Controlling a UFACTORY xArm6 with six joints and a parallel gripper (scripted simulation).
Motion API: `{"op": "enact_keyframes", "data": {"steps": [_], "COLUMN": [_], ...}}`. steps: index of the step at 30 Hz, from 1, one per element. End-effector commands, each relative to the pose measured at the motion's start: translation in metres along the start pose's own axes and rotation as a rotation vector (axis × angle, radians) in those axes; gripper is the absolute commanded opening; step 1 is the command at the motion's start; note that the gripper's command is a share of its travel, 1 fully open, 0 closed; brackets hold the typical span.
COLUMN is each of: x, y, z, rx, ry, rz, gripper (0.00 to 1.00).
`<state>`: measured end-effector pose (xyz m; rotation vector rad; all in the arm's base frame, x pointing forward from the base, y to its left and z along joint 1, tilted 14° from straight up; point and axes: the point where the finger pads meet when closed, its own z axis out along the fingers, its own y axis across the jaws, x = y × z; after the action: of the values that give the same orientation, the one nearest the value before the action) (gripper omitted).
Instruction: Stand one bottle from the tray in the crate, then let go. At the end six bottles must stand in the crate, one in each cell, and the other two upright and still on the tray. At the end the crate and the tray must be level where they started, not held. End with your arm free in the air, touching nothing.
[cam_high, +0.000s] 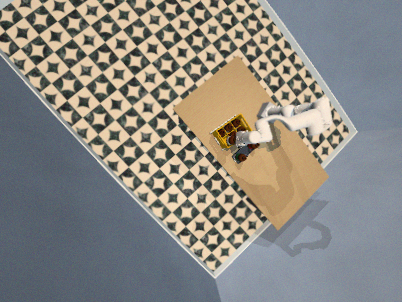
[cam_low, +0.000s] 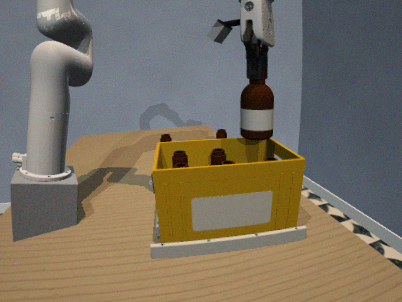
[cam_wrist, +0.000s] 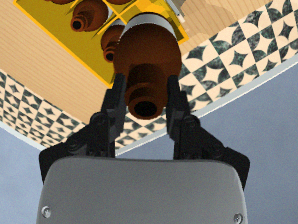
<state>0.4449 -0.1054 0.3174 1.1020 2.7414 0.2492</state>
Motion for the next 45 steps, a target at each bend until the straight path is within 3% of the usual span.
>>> {"op": "enact_keyframes", "data": {"steps": [1,45], "x": [-0.001,-0.002], "y": [0.001,0.0], "z": [-0.001,0.035], "rx": [-0.002,-0.002], "ry": [-0.004,-0.004], "rz": [0.0,0.0], "gripper": [0.0,0.0]}}
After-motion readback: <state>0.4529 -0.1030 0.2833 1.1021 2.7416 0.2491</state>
